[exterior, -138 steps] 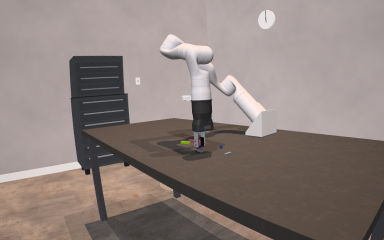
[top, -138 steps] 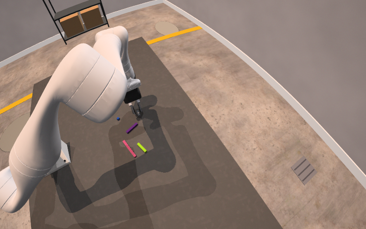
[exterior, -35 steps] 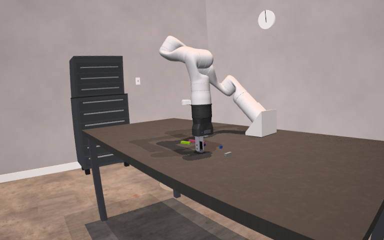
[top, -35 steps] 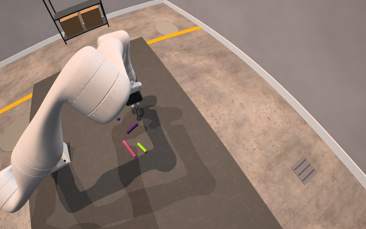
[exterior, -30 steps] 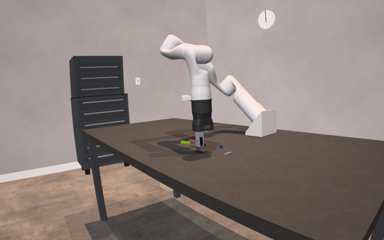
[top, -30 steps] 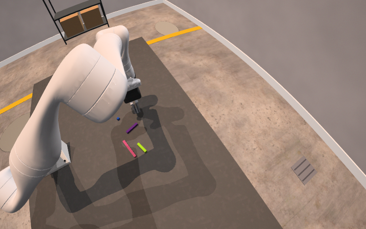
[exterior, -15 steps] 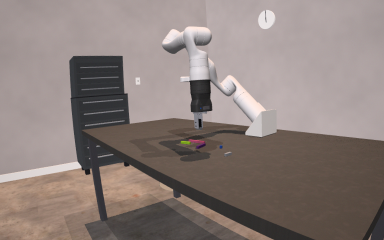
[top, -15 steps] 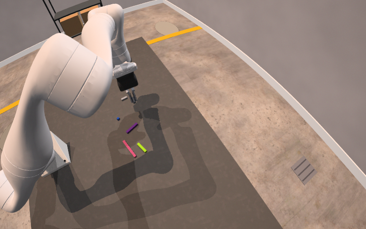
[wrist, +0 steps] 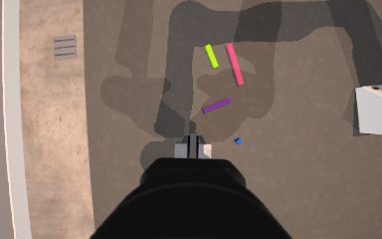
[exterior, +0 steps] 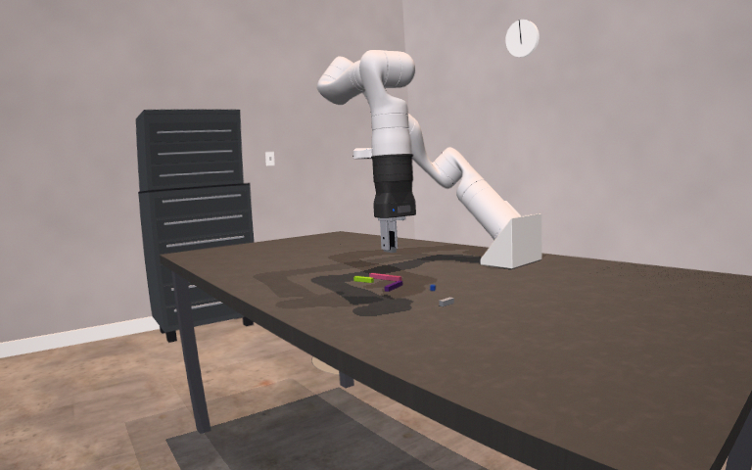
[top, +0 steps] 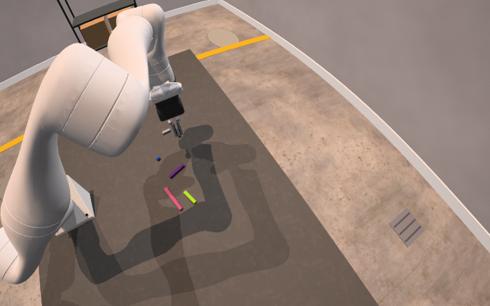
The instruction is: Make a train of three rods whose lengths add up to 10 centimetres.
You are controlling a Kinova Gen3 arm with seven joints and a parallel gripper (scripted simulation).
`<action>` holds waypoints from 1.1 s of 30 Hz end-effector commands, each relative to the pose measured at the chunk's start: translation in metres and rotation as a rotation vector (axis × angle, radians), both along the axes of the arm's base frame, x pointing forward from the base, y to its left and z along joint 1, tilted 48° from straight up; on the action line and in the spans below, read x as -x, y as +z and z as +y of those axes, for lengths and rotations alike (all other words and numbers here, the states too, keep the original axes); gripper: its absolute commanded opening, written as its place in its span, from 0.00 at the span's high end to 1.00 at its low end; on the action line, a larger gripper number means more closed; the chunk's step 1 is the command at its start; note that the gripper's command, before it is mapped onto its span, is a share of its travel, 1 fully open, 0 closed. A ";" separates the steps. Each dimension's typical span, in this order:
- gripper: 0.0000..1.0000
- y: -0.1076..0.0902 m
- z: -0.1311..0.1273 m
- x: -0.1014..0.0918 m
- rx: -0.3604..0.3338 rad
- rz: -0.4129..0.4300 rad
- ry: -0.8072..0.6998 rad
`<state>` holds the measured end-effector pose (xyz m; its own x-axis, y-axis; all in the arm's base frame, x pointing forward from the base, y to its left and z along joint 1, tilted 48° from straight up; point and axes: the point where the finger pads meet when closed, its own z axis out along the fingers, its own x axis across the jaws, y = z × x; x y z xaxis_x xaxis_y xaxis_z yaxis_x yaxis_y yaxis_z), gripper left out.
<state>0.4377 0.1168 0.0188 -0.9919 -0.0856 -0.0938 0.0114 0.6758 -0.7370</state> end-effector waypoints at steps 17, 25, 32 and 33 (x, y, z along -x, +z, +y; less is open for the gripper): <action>0.76 -0.008 0.008 0.037 -0.048 -0.279 -0.254; 0.76 -0.015 0.011 0.058 -0.078 -0.452 -0.412; 0.76 -0.020 0.012 0.071 -0.096 -0.556 -0.508; 0.76 -0.020 0.013 0.073 -0.099 -0.570 -0.521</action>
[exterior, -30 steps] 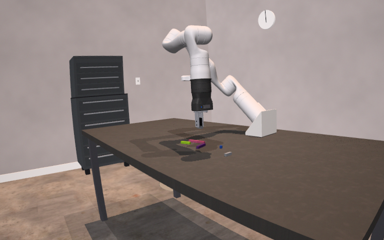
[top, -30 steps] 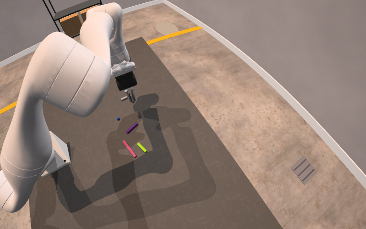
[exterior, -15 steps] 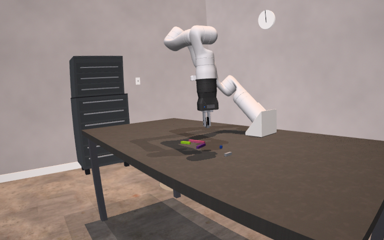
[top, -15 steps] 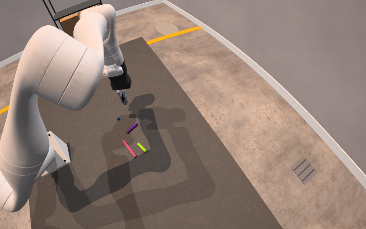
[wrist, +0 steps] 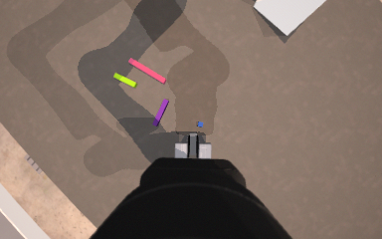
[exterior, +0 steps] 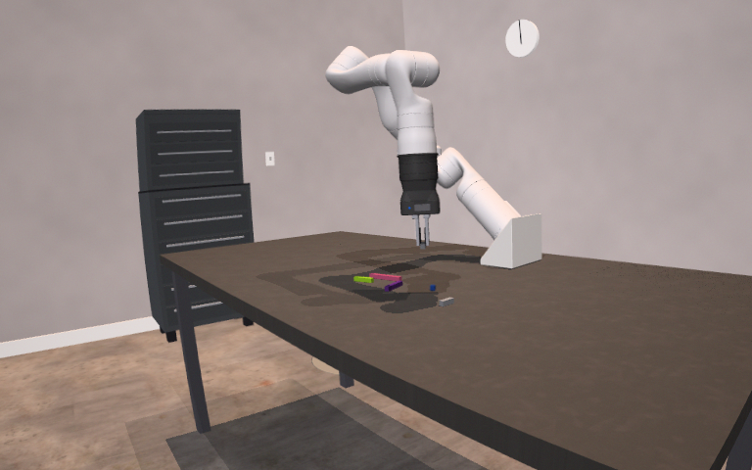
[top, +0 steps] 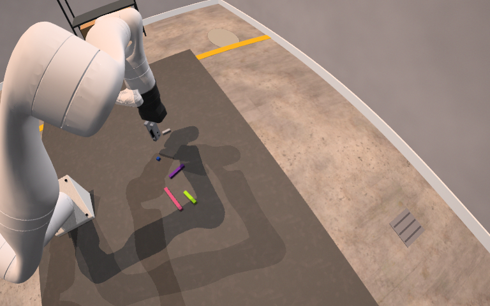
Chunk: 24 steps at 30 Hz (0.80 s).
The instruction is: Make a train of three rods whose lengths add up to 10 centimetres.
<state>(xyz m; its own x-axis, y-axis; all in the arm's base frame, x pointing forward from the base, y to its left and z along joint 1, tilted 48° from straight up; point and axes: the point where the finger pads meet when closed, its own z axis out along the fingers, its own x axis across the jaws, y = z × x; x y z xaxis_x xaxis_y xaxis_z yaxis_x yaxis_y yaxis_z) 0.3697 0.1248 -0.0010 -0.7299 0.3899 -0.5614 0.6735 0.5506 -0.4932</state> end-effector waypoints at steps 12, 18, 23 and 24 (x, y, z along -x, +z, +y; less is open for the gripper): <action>0.76 -0.003 0.005 0.011 -0.022 -0.097 -0.074; 0.76 -0.003 0.006 0.011 -0.022 -0.097 -0.074; 0.76 -0.003 0.005 0.011 -0.022 -0.097 -0.074; 0.76 -0.003 0.005 0.011 -0.022 -0.097 -0.074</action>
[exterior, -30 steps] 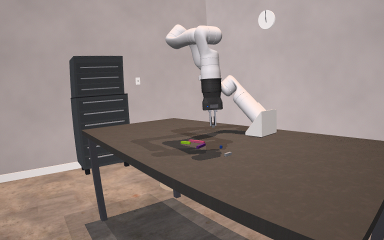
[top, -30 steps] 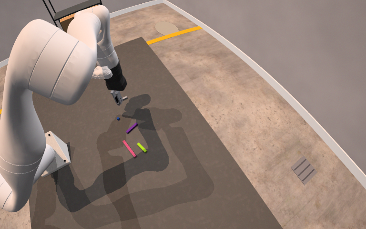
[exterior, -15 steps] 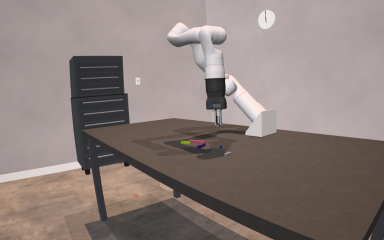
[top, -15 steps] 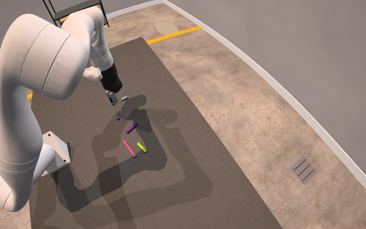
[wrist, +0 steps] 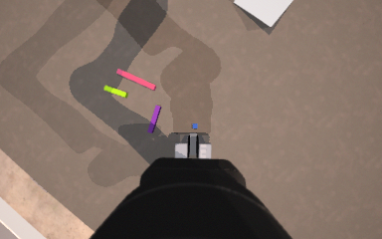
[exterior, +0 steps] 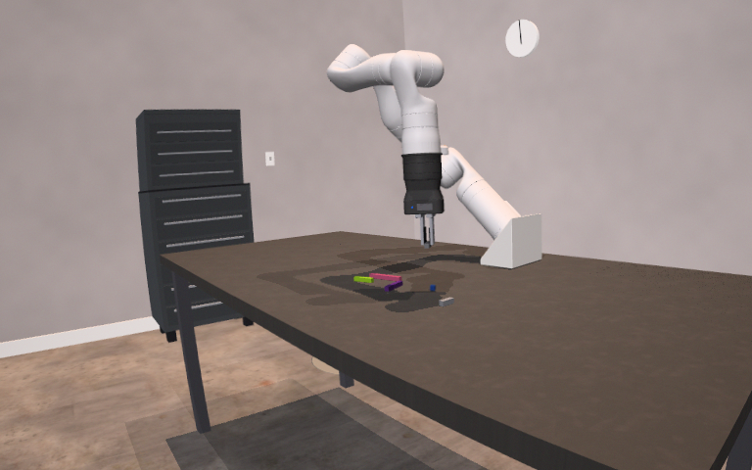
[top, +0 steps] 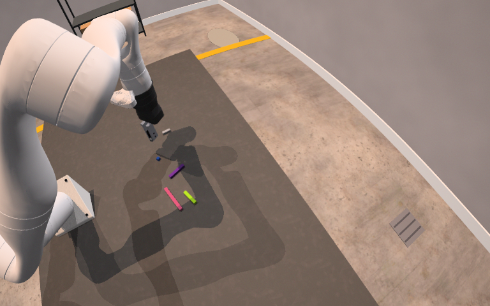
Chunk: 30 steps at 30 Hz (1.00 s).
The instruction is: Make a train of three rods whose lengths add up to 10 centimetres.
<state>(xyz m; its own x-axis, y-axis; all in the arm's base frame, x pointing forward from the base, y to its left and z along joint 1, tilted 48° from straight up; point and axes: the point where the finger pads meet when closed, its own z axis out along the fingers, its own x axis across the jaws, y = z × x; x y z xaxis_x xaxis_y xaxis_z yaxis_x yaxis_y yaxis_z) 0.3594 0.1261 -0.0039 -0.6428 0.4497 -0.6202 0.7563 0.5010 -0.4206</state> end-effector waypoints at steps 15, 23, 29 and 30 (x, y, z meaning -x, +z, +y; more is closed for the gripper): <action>0.76 -0.021 -0.019 -0.002 -0.008 -0.003 0.003; 0.76 -0.039 -0.039 -0.005 -0.006 -0.001 0.003; 0.76 -0.054 -0.055 -0.007 -0.006 -0.002 0.003; 0.76 -0.055 -0.057 -0.008 -0.006 -0.002 0.003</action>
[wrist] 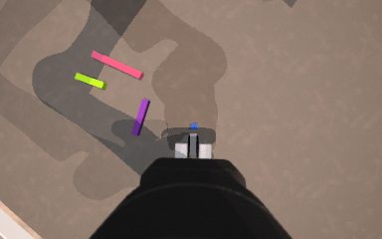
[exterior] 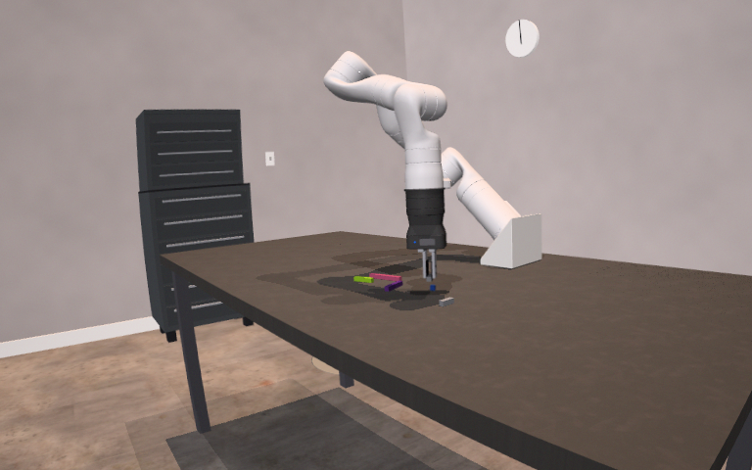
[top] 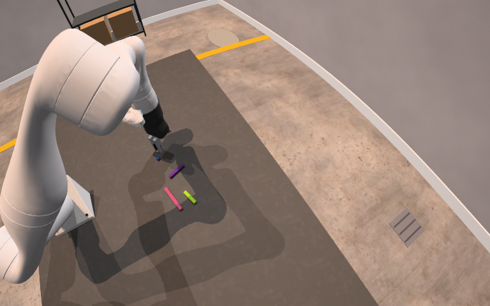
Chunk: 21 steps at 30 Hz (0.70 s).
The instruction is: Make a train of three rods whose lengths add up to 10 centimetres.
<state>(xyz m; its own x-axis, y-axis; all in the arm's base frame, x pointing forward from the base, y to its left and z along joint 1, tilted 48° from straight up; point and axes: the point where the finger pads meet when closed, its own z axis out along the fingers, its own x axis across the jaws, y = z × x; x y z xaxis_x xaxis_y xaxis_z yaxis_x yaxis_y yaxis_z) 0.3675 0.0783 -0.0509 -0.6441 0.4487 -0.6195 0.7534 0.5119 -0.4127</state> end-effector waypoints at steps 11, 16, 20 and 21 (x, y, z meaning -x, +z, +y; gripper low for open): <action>0.76 -0.011 -0.013 -0.002 -0.001 -0.001 -0.007; 0.76 -0.011 -0.013 -0.002 -0.001 -0.001 -0.007; 0.76 -0.011 -0.013 -0.002 -0.001 -0.001 -0.007; 0.76 -0.011 -0.013 -0.002 -0.001 -0.001 -0.007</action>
